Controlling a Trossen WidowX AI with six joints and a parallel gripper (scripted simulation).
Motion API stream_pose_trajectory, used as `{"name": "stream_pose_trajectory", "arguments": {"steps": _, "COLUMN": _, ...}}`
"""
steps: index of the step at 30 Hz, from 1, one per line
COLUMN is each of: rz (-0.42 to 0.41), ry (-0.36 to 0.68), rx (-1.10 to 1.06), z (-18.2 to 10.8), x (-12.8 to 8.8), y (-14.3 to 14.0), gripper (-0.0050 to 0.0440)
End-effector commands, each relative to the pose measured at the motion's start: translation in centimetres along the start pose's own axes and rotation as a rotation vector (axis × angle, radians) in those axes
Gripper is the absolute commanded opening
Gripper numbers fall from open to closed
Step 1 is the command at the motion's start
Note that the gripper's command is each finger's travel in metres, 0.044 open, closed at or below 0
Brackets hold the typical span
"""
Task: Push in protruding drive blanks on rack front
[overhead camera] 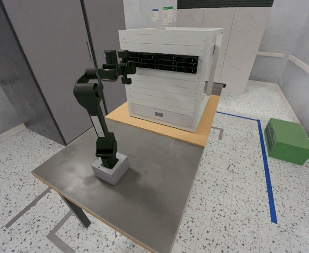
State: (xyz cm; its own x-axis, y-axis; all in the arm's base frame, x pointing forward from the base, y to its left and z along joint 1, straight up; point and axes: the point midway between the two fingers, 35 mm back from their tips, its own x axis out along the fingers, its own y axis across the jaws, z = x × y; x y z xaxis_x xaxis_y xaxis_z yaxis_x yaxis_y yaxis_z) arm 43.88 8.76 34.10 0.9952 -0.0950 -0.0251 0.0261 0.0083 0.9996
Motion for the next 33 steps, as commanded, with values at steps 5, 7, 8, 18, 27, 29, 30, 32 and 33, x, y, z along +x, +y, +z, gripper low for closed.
{"name": "stream_pose_trajectory", "arguments": {"steps": 5, "rz": 0.024, "ry": -0.001, "rx": 0.013, "z": 0.10, "x": 0.26, "y": 1.12, "gripper": -0.0050}}
{"name": "stream_pose_trajectory", "arguments": {"steps": 7, "rz": 0.024, "ry": -0.001, "rx": 0.013, "z": 0.10, "x": 0.26, "y": 1.12, "gripper": -0.0050}}
{"name": "stream_pose_trajectory", "arguments": {"steps": 8, "rz": 0.024, "ry": -0.001, "rx": 0.013, "z": 0.10, "x": 0.26, "y": 1.12, "gripper": -0.0050}}
{"name": "stream_pose_trajectory", "arguments": {"steps": 18, "rz": 0.024, "ry": -0.001, "rx": 0.013, "z": 0.10, "x": 0.26, "y": 1.12, "gripper": -0.0050}}
{"name": "stream_pose_trajectory", "arguments": {"steps": 27, "rz": 0.024, "ry": -0.001, "rx": 0.013, "z": 0.10, "x": 0.28, "y": 1.13, "gripper": -0.0050}}
{"name": "stream_pose_trajectory", "arguments": {"steps": 29, "rz": 0.024, "ry": -0.001, "rx": 0.013, "z": 0.10, "x": 0.37, "y": 1.13, "gripper": -0.0050}}
{"name": "stream_pose_trajectory", "arguments": {"steps": 30, "rz": 0.024, "ry": -0.001, "rx": 0.013, "z": 0.10, "x": 0.44, "y": 1.13, "gripper": -0.0050}}
{"name": "stream_pose_trajectory", "arguments": {"steps": 32, "rz": 0.024, "ry": -0.001, "rx": 0.013, "z": 0.10, "x": 0.53, "y": 1.14, "gripper": -0.0050}}
{"name": "stream_pose_trajectory", "arguments": {"steps": 33, "rz": 0.024, "ry": -0.001, "rx": 0.013, "z": 0.10, "x": 0.55, "y": 1.14, "gripper": -0.0050}}
